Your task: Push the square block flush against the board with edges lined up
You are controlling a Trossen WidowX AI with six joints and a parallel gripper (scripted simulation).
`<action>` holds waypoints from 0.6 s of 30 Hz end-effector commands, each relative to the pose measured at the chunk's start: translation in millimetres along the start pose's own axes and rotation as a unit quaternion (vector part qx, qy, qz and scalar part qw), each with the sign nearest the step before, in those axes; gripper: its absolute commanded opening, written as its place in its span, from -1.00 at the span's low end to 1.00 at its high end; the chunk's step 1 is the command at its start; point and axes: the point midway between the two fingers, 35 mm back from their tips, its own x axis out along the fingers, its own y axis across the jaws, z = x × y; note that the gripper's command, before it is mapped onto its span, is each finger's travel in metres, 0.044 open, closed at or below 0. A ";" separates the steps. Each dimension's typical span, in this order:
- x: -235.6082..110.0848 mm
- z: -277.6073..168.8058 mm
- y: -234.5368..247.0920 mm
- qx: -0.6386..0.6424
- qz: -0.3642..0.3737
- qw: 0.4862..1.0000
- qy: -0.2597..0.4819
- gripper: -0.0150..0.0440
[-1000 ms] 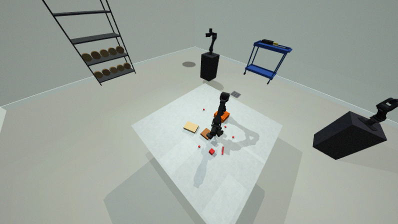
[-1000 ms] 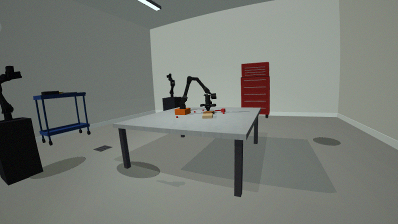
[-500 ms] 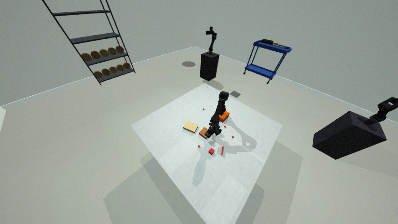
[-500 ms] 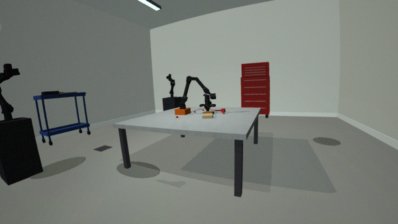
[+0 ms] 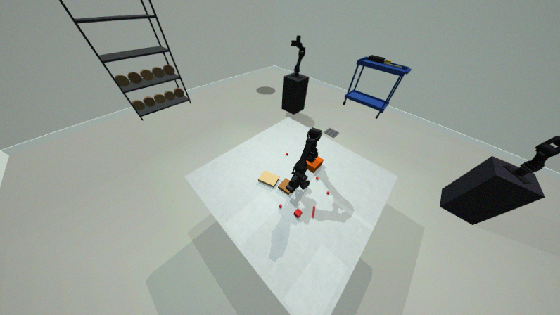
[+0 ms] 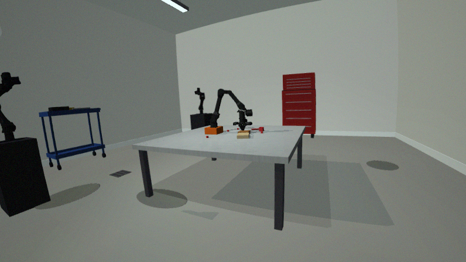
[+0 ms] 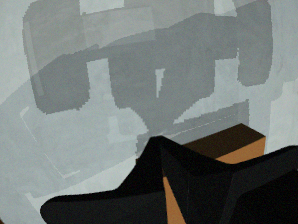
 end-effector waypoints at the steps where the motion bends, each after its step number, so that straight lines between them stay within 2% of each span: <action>1: 1.5 -8.2 0.7 0.000 0.002 1.000 0.003 -0.49; 18: 1.4 12.3 -1.1 0.000 0.002 1.000 0.003 -0.49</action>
